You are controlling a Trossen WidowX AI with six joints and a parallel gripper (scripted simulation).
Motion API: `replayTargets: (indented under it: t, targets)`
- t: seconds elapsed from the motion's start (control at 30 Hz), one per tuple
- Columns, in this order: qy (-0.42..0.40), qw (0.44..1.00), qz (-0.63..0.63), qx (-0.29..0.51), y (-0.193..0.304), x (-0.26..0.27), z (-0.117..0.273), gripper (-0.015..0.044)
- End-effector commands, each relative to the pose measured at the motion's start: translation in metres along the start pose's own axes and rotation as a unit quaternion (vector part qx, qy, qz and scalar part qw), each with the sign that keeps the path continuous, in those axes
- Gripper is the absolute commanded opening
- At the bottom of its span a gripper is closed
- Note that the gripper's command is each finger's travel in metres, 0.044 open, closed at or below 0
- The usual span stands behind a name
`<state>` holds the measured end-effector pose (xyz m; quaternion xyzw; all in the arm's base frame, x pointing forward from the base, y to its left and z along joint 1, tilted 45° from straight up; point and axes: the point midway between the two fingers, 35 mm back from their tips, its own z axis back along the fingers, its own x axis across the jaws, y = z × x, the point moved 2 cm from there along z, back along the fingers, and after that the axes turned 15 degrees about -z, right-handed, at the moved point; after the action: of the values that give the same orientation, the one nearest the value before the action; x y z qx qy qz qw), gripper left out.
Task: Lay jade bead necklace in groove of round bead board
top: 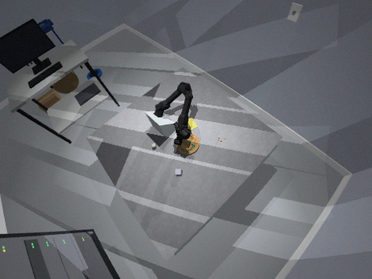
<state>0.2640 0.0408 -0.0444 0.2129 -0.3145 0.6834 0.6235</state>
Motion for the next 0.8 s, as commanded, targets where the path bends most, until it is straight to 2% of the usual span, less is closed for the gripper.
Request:
replayTargets:
  t: [0.0, 0.03, 0.6, 0.77]
  targets:
    - [-0.003, 1.0, -0.005, 0.002, 0.0028, 0.001, -0.0057, 0.0]
    - [-0.003, 1.0, -0.005, 0.002, 0.0028, 0.001, -0.0059, 0.0]
    - [-0.001, 1.0, -0.005, 0.002, 0.0014, 0.0, -0.0003, 0.044]
    - [-0.003, 1.0, -0.005, 0.002, 0.0013, -0.0001, 0.0015, 0.044]
